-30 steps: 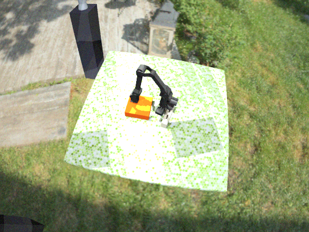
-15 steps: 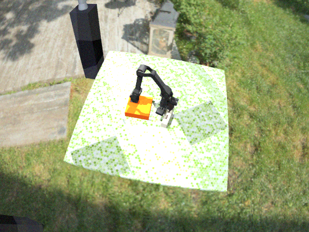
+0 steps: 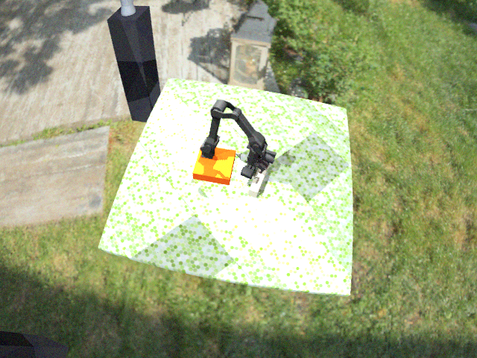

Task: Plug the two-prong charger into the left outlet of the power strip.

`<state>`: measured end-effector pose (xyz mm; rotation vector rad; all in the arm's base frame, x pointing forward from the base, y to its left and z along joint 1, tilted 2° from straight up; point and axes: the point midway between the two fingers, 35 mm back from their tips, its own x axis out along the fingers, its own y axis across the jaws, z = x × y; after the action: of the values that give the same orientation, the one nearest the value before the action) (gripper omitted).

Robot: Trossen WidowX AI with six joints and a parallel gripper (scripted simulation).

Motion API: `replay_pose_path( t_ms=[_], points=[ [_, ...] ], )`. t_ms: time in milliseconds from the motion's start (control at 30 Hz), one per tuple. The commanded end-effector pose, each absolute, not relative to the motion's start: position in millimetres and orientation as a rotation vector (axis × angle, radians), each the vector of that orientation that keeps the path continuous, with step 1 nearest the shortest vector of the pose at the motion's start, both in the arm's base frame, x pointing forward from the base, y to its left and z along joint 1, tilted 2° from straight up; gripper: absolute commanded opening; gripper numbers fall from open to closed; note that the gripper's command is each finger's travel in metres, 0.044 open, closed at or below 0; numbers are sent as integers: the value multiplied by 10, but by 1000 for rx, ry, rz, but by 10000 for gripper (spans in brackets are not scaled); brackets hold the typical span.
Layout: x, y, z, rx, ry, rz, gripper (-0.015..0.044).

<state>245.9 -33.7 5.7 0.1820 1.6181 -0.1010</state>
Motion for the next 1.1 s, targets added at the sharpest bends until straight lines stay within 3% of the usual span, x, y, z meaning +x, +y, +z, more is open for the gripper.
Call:
replay_pose_path(
  t_ms=[0, 1067],
  points=[
    [2464, -346, 58, 175, 1620, -100, 0],
    [2559, -362, 59, 175, 1619, -100, 0]
  ],
)
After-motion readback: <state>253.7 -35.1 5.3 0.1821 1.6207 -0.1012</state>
